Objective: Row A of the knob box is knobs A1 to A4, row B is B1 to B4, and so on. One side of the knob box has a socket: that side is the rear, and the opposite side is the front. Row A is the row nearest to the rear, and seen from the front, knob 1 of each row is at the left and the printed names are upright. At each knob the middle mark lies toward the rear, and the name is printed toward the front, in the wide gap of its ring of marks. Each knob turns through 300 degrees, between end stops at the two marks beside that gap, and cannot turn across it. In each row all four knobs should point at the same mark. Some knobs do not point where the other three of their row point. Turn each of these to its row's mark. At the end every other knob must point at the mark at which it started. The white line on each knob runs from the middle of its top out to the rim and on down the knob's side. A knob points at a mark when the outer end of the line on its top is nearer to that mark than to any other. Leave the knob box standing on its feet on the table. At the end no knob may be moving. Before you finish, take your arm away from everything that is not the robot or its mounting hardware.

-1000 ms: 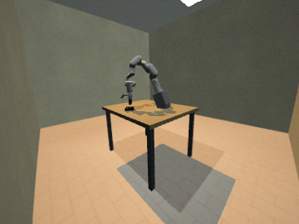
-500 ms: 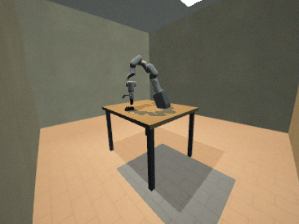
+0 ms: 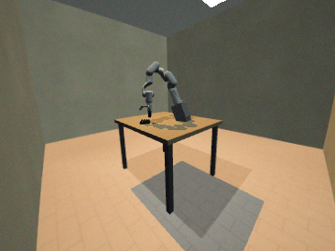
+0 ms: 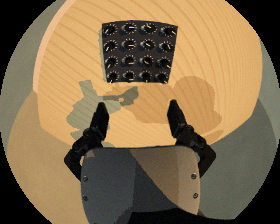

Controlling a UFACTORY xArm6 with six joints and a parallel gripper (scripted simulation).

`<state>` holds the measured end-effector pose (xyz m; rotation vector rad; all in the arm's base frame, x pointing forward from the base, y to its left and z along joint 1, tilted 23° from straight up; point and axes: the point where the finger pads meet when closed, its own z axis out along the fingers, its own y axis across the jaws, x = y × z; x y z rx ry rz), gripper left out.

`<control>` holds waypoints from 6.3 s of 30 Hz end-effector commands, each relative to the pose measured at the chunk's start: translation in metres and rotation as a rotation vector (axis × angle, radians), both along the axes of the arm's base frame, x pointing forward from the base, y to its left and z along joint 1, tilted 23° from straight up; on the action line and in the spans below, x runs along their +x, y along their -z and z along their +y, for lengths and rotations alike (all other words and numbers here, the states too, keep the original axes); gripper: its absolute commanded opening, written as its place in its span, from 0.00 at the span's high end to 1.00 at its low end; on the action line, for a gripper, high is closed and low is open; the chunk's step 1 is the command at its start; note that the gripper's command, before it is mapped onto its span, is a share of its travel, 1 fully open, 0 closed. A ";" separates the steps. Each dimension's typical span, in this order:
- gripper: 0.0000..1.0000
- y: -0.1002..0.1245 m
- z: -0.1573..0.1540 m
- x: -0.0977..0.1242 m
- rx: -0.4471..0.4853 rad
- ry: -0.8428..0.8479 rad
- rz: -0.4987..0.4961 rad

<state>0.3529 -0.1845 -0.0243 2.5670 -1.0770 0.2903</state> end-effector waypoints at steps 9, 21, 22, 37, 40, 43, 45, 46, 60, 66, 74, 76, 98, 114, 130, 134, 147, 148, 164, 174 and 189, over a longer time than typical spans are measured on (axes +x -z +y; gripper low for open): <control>0.00 0.001 0.004 -0.003 -0.002 -0.001 -0.004; 0.00 0.001 0.004 -0.003 -0.002 -0.001 -0.004; 0.00 0.001 0.004 -0.003 -0.002 -0.001 -0.004; 0.00 0.001 0.004 -0.003 -0.002 -0.001 -0.004; 0.00 0.001 0.004 -0.003 -0.002 -0.001 -0.004; 0.00 0.001 0.004 -0.003 -0.002 -0.001 -0.004; 0.00 0.001 0.004 -0.003 -0.002 -0.001 -0.004; 0.00 0.001 0.004 -0.003 -0.002 -0.001 -0.004; 0.00 0.001 0.004 -0.003 -0.002 -0.001 -0.004; 0.00 0.001 0.004 -0.003 -0.002 -0.001 -0.004; 0.00 0.001 0.004 -0.003 -0.002 -0.001 -0.004; 0.00 0.001 0.004 -0.003 -0.002 -0.001 -0.004; 0.00 0.001 0.004 -0.002 -0.002 -0.007 -0.001; 0.00 -0.011 -0.013 0.004 -0.025 -0.341 0.142; 0.00 -0.025 -0.034 0.010 -0.049 -0.737 0.310; 0.00 -0.028 -0.038 0.011 -0.054 -0.816 0.343; 0.00 -0.041 -0.055 0.015 -0.074 -1.152 0.483; 0.00 -0.042 -0.056 0.015 -0.075 -1.178 0.494; 0.00 -0.052 -0.069 0.017 -0.091 -1.433 0.598; 0.81 -0.052 -0.069 0.017 -0.091 -1.433 0.599; 0.81 -0.052 -0.069 0.017 -0.091 -1.433 0.599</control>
